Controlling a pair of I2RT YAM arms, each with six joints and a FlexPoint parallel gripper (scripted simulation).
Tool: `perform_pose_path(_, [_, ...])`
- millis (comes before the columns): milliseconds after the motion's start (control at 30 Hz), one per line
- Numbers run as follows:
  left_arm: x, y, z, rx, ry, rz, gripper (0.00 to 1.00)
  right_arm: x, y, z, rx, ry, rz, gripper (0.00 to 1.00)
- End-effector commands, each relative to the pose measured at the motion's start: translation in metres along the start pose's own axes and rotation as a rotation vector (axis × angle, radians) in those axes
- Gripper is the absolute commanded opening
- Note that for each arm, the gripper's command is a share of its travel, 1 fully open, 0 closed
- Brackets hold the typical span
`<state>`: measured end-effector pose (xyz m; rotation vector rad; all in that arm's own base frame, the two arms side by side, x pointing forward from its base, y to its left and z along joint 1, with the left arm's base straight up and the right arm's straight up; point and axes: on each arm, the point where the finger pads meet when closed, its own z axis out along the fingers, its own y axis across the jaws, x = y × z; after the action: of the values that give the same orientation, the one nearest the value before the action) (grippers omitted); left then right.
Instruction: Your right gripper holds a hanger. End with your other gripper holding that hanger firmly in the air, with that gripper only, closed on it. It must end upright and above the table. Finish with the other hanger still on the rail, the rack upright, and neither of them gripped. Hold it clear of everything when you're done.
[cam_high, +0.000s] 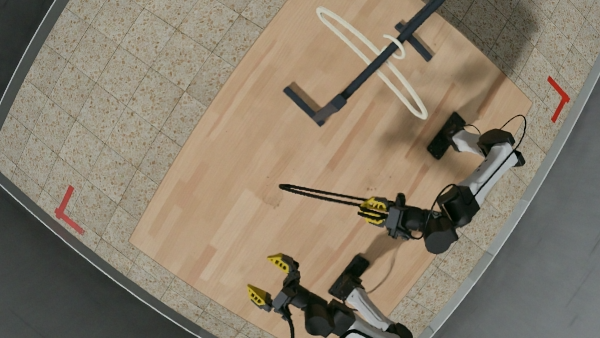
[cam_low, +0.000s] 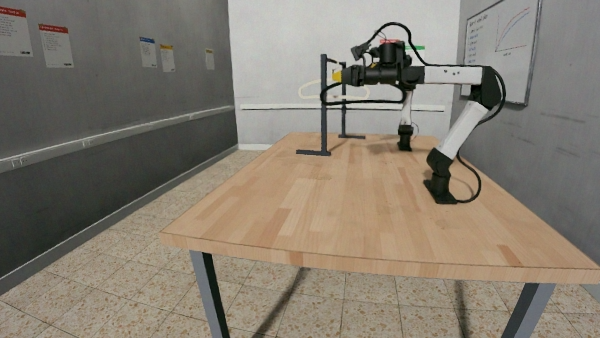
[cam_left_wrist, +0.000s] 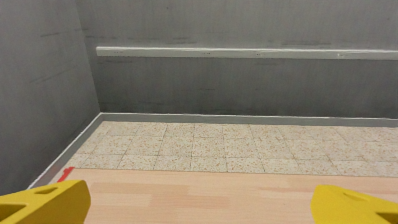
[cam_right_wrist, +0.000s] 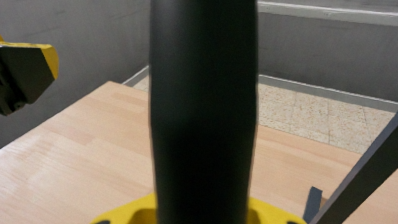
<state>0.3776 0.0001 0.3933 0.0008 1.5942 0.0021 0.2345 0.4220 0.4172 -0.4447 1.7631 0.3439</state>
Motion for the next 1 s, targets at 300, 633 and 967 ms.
perform_pose_path(300, [-0.009, 0.000, -0.002, 0.001, -0.023, -0.002, 1.00, -0.007, -0.002, -0.004, -0.002, -0.015, 0.014, 0.00])
perform_pose_path(633, [-0.009, 0.000, -0.002, 0.001, -0.023, -0.002, 1.00, -0.007, -0.002, -0.004, -0.002, -0.013, 0.012, 0.00])
perform_pose_path(967, [0.002, -0.029, -0.014, 0.193, 0.006, -0.020, 1.00, -0.007, -0.002, -0.004, -0.002, -0.013, 0.012, 0.00])
